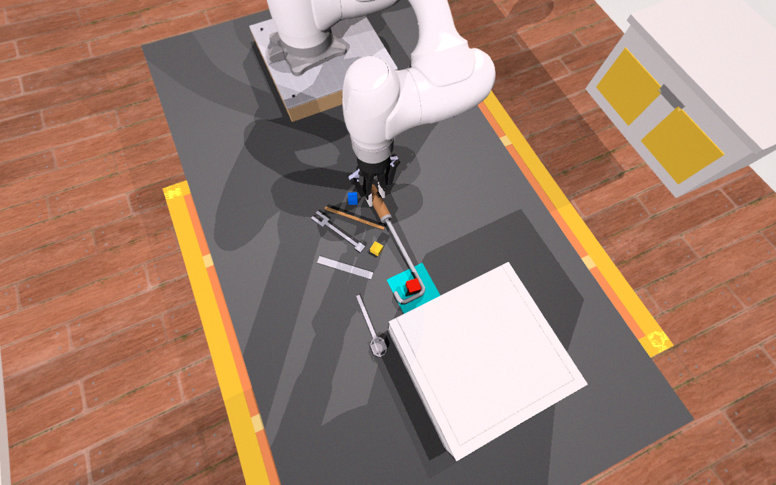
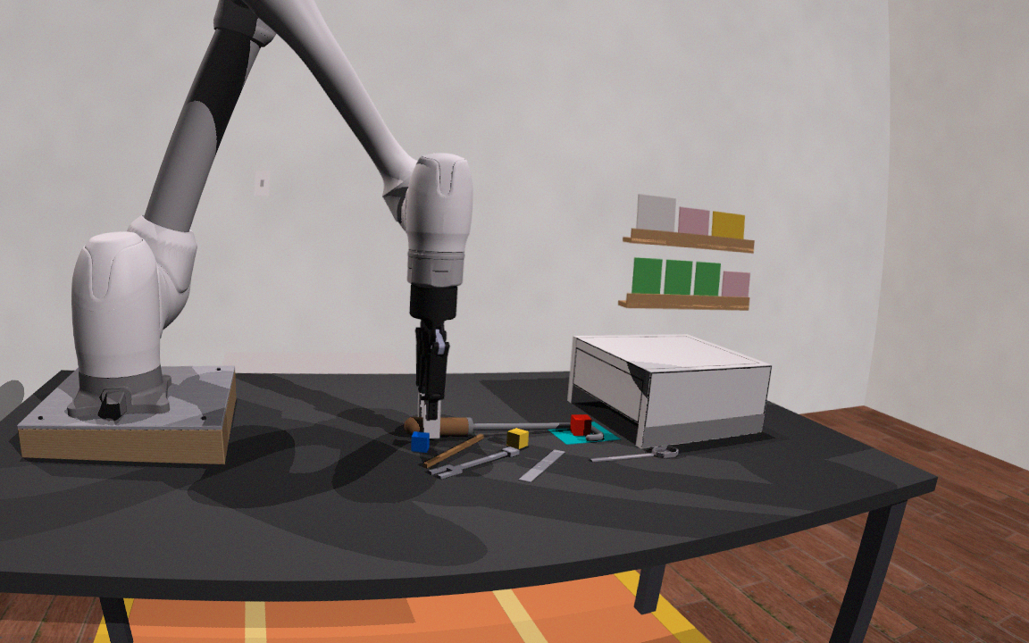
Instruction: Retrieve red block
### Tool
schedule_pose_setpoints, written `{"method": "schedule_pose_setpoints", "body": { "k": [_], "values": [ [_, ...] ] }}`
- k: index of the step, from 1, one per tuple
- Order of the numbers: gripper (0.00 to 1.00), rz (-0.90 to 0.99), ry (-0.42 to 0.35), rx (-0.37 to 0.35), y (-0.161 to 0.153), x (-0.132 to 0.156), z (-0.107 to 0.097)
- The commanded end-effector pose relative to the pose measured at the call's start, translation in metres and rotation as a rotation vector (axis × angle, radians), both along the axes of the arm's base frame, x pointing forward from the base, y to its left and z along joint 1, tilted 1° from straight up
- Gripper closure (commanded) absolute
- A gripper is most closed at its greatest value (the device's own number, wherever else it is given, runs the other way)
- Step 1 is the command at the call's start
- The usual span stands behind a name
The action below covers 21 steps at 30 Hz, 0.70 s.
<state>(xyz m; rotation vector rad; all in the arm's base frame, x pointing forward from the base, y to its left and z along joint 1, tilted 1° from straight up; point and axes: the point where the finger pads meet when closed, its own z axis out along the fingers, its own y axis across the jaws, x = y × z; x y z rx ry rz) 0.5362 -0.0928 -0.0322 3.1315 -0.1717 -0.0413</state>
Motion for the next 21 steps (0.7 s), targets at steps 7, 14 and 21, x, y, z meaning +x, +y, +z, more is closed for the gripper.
{"method": "schedule_pose_setpoints", "body": {
  "k": [7,14,21],
  "values": [
    [1.00,0.008,-0.002,-0.004,0.000,-0.001,-0.001],
    [1.00,0.006,-0.002,-0.004,0.008,0.009,-0.001],
    [1.00,0.006,-0.002,-0.004,0.009,0.009,-0.001]
  ]
}}
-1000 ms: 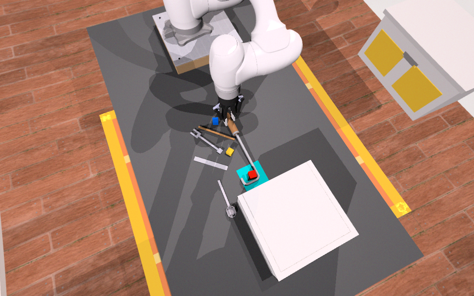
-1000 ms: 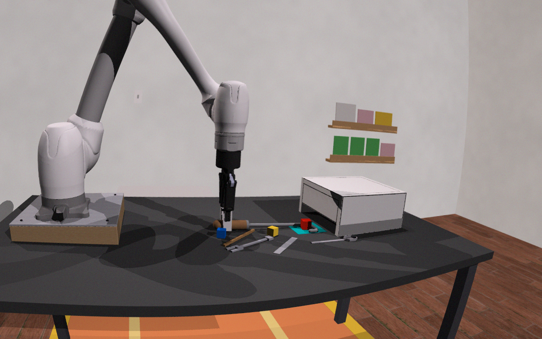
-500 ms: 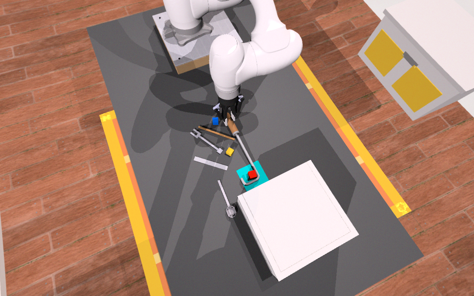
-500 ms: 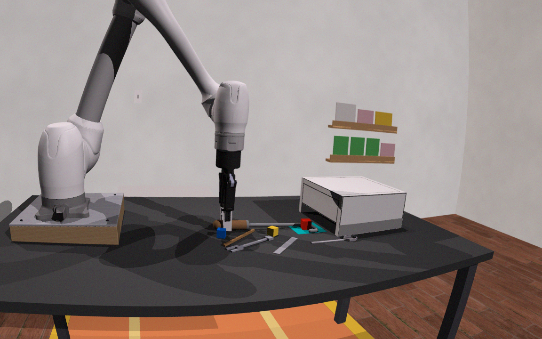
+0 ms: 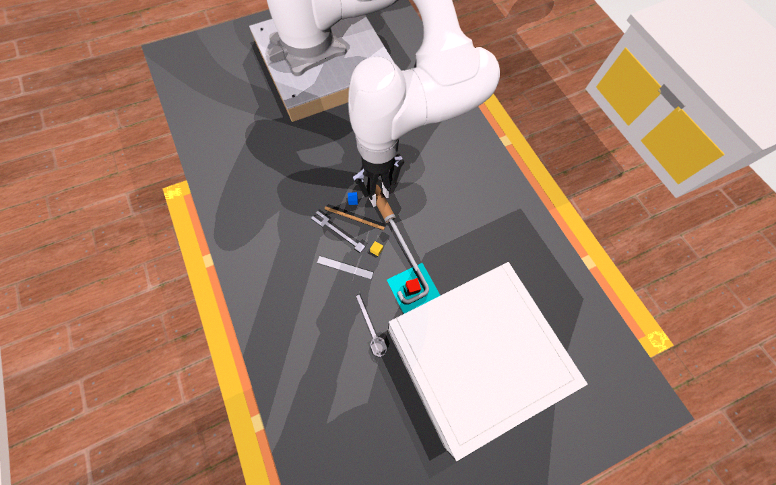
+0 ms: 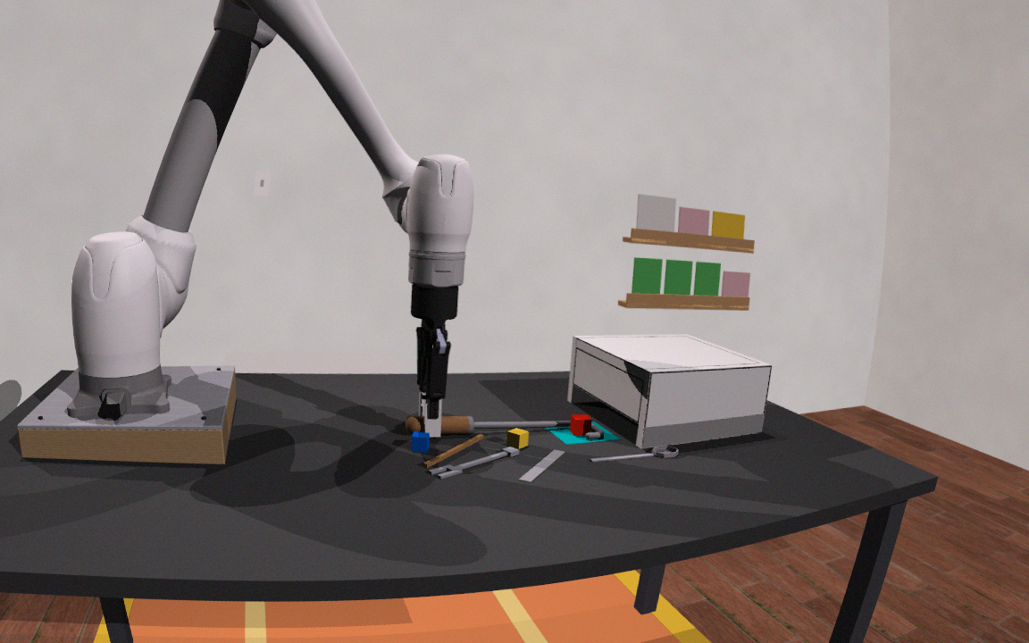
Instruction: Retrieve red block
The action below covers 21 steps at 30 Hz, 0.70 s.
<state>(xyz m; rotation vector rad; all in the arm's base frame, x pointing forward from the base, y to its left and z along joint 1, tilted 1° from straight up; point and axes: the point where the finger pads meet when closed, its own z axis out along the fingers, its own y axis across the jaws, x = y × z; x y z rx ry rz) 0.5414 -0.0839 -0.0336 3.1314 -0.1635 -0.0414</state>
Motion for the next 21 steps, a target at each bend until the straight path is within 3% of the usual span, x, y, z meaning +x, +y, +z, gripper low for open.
{"method": "schedule_pose_setpoints", "body": {
  "k": [1,21],
  "values": [
    [1.00,0.001,-0.002,-0.004,0.0002,0.0043,0.0001],
    [1.00,0.001,-0.002,-0.004,0.0002,0.0043,0.0001]
  ]
}}
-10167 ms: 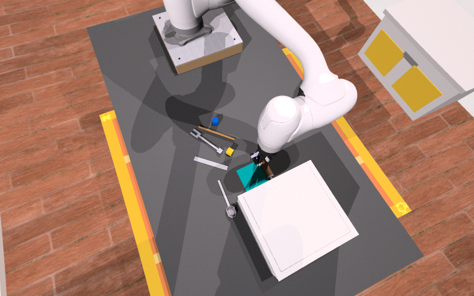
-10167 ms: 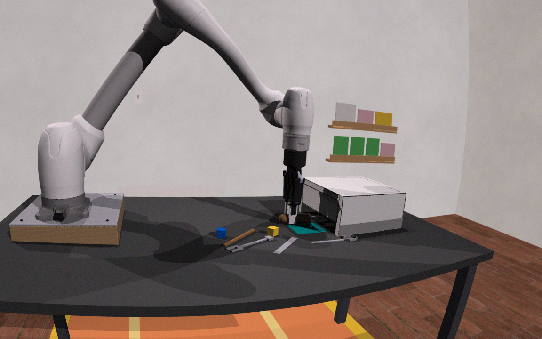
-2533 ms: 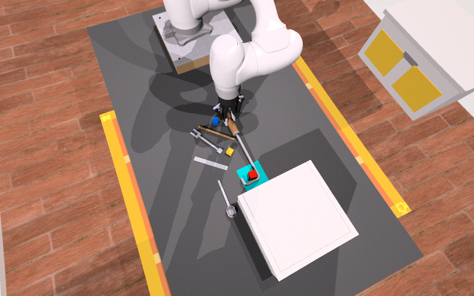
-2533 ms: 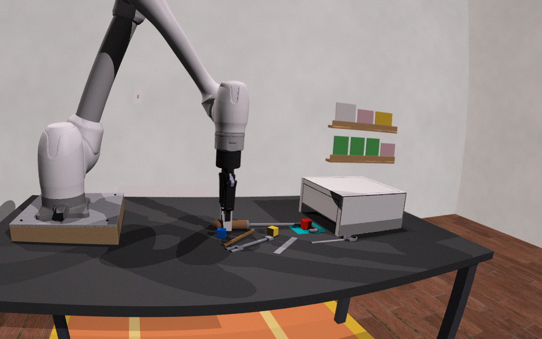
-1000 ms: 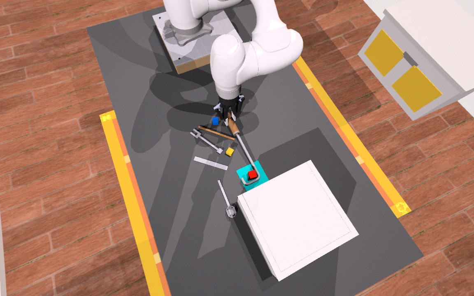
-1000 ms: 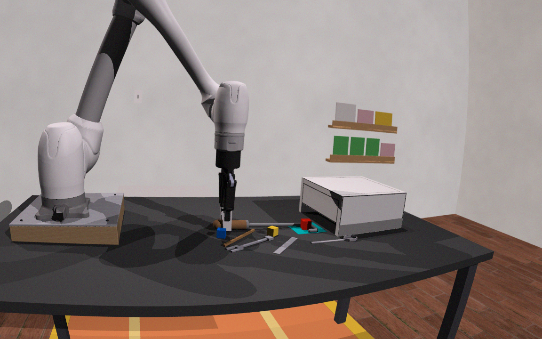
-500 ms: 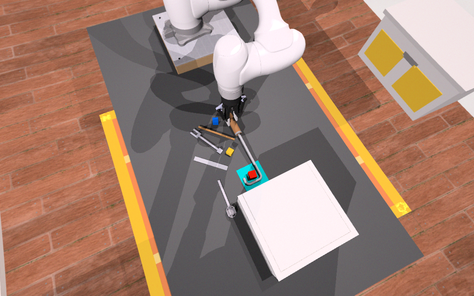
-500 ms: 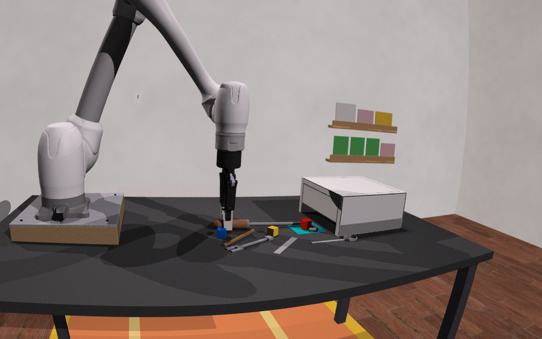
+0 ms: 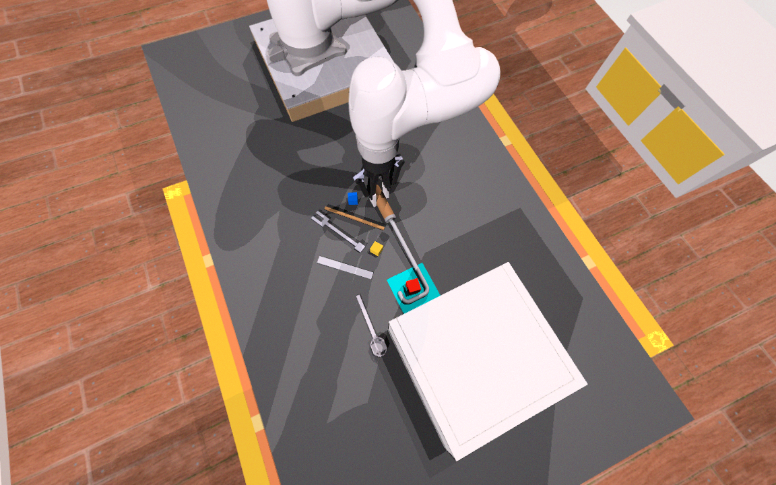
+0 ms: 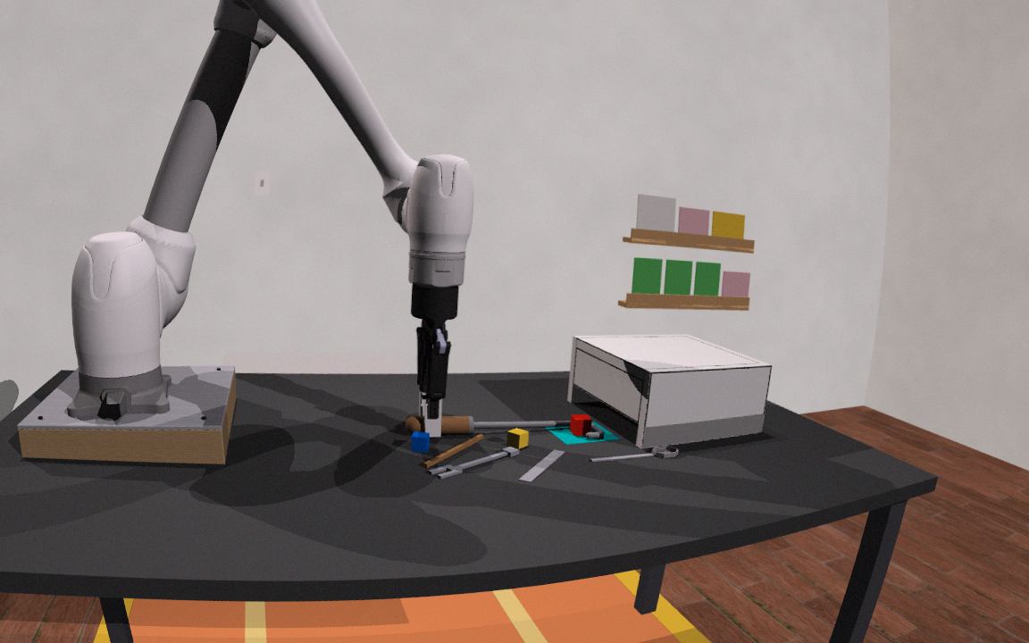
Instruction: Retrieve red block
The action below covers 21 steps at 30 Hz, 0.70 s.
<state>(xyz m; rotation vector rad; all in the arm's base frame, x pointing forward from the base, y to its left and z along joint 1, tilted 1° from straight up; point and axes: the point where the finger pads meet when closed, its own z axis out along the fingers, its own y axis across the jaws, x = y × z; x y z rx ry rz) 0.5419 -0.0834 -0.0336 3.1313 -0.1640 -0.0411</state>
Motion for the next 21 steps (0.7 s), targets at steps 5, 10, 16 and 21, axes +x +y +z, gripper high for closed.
{"method": "schedule_pose_setpoints", "body": {
  "k": [5,10,16,21],
  "values": [
    [1.00,0.001,-0.002,-0.004,-0.0003,0.0038,0.0002],
    [1.00,0.001,-0.002,-0.004,-0.0003,0.0038,0.0002],
    [1.00,0.001,-0.002,-0.004,-0.0003,0.0038,0.0002],
    [0.66,0.001,-0.002,-0.004,-0.0003,0.0038,0.0002]
  ]
}}
